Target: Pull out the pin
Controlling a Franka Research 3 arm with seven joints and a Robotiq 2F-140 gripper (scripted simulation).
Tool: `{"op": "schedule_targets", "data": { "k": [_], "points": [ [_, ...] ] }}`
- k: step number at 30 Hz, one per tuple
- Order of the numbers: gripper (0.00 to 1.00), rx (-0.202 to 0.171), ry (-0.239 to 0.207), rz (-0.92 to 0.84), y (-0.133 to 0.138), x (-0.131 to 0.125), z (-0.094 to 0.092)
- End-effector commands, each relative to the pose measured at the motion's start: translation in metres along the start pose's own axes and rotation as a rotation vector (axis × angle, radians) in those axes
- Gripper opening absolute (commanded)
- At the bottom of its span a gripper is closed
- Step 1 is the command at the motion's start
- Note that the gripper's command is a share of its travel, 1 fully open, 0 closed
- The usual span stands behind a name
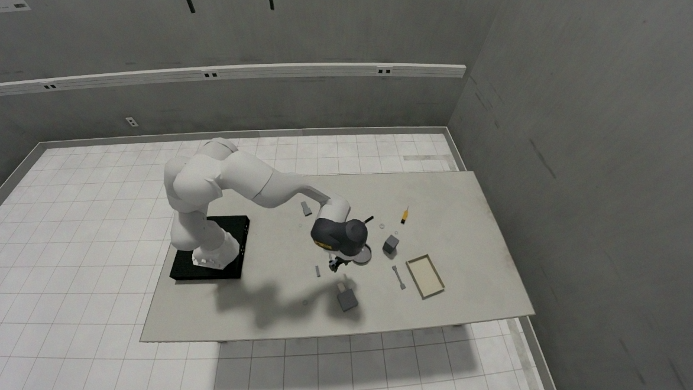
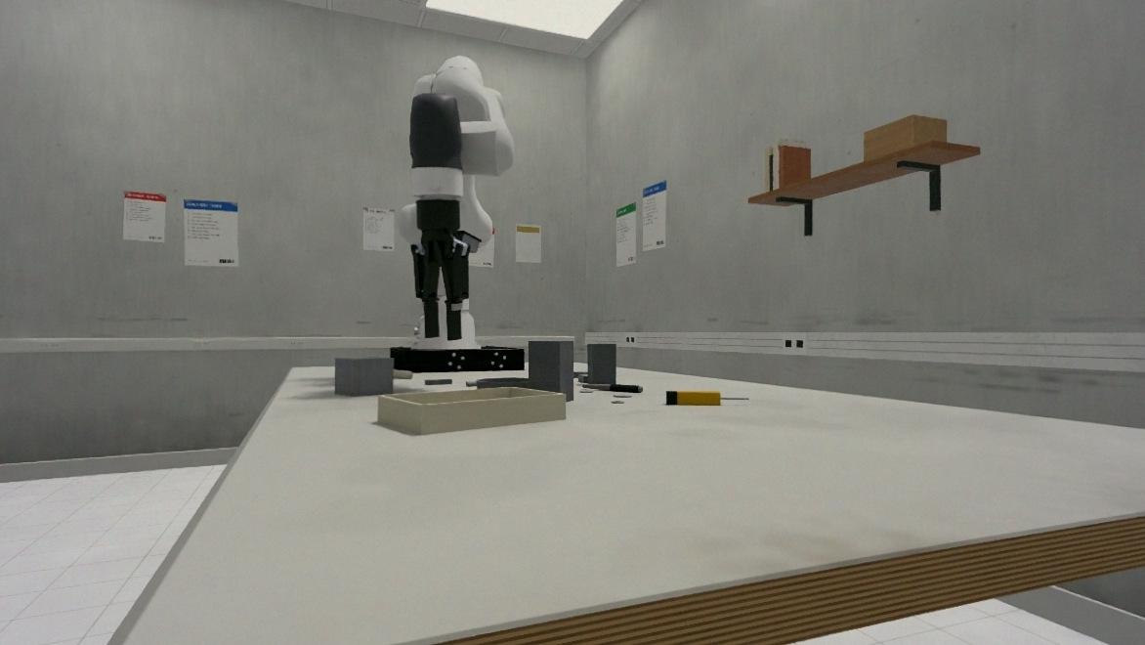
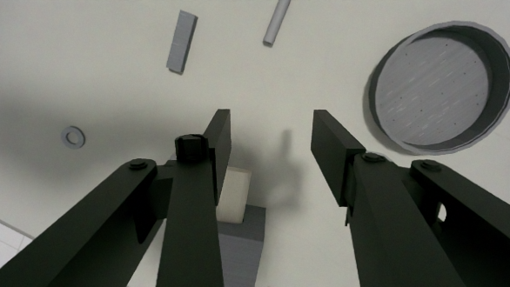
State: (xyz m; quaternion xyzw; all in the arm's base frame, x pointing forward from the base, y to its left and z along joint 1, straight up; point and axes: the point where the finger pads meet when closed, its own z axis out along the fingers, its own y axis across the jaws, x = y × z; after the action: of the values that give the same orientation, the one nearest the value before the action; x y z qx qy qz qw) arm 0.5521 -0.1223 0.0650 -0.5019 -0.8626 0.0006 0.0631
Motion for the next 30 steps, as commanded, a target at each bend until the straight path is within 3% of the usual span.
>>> {"op": "schedule_targets", "data": {
  "k": [1, 30],
  "points": [
    [0.41, 0.0, 0.0, -0.01, 0.0007, 0.0009, -0.0022],
    [0.41, -0.003, -0.005, -0.019, 0.0032, 0.0013, -0.007]
  ]
}}
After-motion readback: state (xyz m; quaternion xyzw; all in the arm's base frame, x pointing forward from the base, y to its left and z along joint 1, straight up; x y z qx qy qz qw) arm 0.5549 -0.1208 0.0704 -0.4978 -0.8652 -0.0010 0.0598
